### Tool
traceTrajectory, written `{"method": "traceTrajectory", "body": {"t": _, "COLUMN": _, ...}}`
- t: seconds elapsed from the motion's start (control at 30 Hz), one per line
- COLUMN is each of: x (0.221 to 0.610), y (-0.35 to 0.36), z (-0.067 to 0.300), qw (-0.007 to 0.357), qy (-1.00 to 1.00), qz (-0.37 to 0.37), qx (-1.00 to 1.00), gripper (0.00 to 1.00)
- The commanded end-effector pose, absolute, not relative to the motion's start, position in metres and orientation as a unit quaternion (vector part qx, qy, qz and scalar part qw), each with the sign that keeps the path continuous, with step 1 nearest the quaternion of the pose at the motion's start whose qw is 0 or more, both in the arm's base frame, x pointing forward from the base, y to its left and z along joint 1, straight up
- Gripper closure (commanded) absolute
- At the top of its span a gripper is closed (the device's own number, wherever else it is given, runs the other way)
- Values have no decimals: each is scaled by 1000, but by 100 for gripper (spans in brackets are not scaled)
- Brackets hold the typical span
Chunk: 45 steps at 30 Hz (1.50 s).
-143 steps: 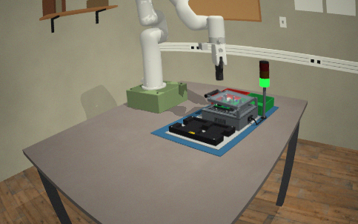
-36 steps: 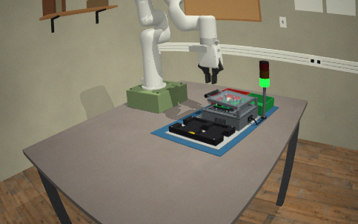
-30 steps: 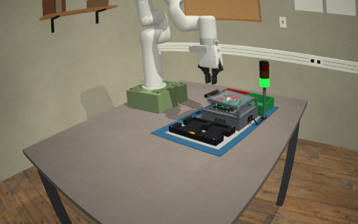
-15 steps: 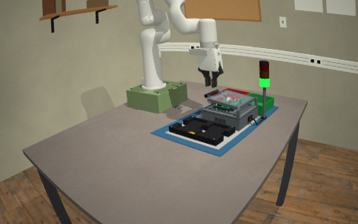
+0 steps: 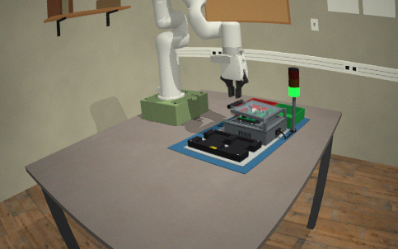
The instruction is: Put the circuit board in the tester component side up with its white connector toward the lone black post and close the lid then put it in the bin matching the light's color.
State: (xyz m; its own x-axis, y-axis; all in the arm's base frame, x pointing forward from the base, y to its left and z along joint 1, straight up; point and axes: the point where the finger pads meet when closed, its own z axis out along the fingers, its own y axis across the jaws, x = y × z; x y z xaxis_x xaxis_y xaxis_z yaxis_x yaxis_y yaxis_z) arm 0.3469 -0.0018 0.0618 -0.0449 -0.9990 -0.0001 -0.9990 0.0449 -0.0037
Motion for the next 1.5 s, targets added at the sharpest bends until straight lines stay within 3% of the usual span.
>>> {"method": "traceTrajectory", "body": {"t": 0.0, "x": 348, "y": -2, "z": 62, "qw": 2, "qy": 723, "qz": -2, "qx": -691, "gripper": 72}}
{"method": "traceTrajectory", "body": {"t": 1.47, "x": 350, "y": -2, "z": 28, "qw": 2, "qy": 723, "qz": -2, "qx": -691, "gripper": 72}}
